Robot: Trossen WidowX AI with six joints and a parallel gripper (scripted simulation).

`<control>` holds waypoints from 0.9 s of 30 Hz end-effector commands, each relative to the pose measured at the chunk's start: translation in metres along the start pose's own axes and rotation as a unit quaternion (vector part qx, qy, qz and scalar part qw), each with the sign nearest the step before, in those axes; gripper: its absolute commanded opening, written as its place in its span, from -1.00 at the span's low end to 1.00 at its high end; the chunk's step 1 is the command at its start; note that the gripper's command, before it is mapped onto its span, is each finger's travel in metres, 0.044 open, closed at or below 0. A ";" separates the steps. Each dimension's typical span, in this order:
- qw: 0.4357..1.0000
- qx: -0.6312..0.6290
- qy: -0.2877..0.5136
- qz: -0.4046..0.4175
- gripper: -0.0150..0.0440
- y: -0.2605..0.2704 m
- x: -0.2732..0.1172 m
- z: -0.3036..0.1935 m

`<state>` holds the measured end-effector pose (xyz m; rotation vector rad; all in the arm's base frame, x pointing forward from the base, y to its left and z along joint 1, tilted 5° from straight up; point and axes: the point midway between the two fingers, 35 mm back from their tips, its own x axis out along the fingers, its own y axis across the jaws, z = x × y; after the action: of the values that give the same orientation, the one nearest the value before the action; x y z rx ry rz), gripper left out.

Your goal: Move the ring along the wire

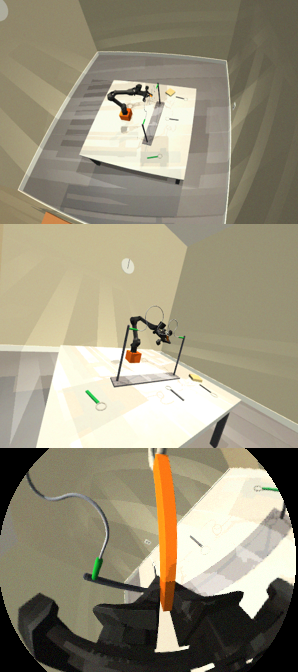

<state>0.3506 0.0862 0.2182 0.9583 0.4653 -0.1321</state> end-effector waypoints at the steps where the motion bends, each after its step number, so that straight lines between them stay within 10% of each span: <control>1: 0.999 0.039 0.003 0.026 -1.00 0.018 -0.003 0.003; 27: 0.969 0.212 0.023 0.123 -1.00 0.077 -0.020 0.019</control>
<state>0.3615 0.1115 0.2811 1.3825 0.3821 -0.0073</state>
